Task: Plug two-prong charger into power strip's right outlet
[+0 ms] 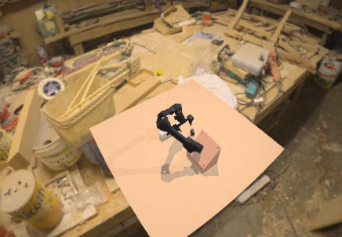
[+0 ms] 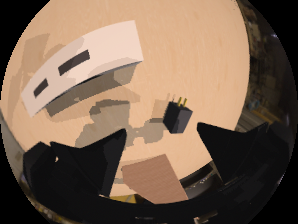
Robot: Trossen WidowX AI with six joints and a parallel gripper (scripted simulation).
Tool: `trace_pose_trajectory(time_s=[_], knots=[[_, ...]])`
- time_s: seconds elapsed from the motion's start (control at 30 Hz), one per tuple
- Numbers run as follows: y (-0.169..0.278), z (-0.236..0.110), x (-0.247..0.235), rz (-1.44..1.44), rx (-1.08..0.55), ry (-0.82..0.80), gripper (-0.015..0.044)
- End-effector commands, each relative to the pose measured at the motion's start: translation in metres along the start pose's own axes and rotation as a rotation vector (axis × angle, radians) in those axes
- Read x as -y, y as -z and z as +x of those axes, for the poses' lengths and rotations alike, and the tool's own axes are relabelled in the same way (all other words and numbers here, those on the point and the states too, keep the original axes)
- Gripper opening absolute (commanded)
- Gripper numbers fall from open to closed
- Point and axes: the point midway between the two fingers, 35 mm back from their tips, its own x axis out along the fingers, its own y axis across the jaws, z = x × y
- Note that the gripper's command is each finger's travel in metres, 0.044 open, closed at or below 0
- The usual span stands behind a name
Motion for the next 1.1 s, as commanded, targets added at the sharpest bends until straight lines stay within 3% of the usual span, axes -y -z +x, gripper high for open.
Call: trace_pose_trajectory(time_s=[0.0,0.73,1.07], knots=[[0.003,0.003,0.010,0.039,0.008,-0.045,0.0440],[0.027,0.016,0.058,0.288,0.081,-0.289,0.0440],[0.026,0.028,0.056,0.294,0.083,-0.297,0.0440]])
